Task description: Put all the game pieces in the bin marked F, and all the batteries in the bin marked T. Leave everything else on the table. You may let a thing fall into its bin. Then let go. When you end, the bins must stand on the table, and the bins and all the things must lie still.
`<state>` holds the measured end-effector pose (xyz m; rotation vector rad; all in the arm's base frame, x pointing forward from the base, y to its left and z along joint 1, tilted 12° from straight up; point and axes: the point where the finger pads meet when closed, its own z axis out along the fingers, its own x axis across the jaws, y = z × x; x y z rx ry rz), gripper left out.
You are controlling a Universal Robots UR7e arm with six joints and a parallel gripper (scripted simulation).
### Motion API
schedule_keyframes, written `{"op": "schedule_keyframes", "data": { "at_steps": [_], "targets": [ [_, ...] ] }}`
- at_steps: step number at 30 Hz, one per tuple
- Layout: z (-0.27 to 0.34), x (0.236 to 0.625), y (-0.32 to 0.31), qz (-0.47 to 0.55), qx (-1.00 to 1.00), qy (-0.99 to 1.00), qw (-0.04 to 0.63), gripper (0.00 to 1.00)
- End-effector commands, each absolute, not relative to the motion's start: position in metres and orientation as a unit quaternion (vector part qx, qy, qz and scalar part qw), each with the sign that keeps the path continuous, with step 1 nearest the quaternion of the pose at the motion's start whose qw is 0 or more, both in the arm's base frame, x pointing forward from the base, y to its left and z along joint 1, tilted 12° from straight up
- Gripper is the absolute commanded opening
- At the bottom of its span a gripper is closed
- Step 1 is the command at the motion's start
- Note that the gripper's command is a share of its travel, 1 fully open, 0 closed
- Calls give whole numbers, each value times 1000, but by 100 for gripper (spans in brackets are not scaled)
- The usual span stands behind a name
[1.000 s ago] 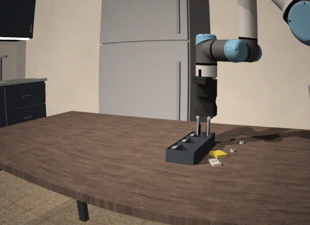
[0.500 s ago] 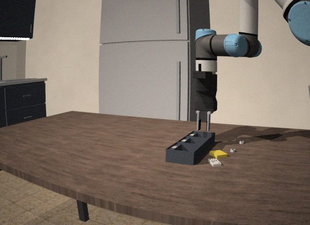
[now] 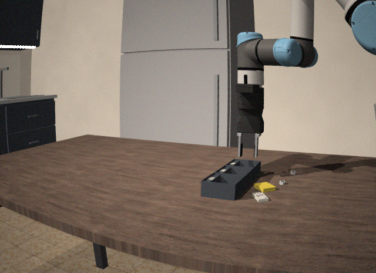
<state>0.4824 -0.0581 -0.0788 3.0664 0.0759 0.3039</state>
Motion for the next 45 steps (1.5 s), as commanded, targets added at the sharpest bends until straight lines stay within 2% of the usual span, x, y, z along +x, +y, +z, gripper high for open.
{"op": "schedule_keyframes", "data": {
  "at_steps": [1,14,22,45],
  "targets": [
    [-80,472,-35,98,992,77,35,79],
    [-90,429,63,90,960,258,52,79],
    [-95,409,109,90,960,258,52,79],
    [-95,410,107,90,960,258,52,79]
  ]
}}
